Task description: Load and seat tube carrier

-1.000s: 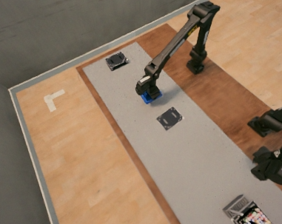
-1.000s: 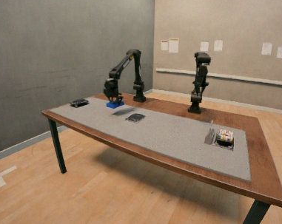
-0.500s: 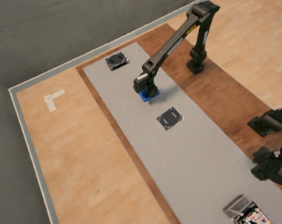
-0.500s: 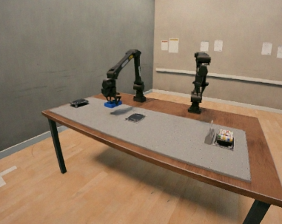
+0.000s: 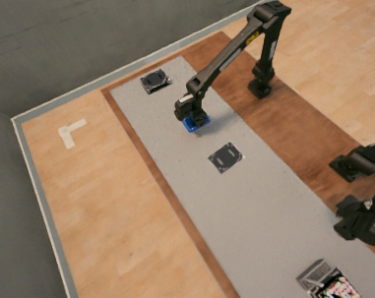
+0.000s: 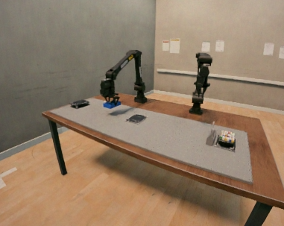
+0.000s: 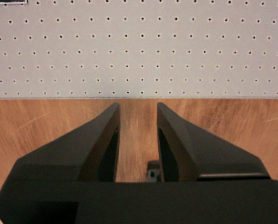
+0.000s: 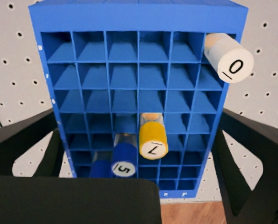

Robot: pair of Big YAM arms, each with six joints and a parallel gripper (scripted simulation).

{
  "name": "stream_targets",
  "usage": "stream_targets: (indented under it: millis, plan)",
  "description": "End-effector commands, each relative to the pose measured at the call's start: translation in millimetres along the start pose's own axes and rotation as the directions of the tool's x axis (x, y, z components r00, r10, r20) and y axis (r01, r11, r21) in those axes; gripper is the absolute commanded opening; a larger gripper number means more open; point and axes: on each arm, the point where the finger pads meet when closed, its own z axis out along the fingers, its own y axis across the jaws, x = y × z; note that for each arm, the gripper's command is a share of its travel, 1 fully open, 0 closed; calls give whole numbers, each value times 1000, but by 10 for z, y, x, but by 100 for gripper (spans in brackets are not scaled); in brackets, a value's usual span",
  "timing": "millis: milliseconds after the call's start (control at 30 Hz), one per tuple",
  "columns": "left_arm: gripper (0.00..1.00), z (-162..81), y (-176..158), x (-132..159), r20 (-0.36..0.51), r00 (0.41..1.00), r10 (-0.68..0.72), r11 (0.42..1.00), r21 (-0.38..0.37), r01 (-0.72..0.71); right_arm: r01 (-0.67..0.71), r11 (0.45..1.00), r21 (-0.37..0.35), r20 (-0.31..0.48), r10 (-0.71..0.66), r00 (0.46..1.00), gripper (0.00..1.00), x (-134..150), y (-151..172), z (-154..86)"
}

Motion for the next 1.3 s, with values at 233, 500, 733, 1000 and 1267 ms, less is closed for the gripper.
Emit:
stream_targets:
  millis: [233, 500, 733, 1000, 1267]
  plan:
    - [24, 22, -53, 35, -11, 1000, 5, 1000, 3, -5, 8, 1000, 0, 51, -8, 999, 0, -213, -216, -167]
    - [24, 22, -53, 35, -11, 1000, 5, 1000, 3, -5, 8, 1000, 1, 44, -8, 999, 0, -255, -337, -137]
    - [24, 22, -53, 35, -11, 1000, 5, 1000, 3, -5, 8, 1000, 2, 40, -8, 999, 0, -255, -458, -139]
    - [24, 22, -53, 35, -11, 1000, 5, 1000, 3, -5, 8, 1000, 2, 36, -8, 999, 0, -255, -562, -135]
    - [24, 22, -53, 35, -11, 1000, 5, 1000, 3, -5, 8, 1000, 3, 36, -8, 999, 0, -268, -700, -133]
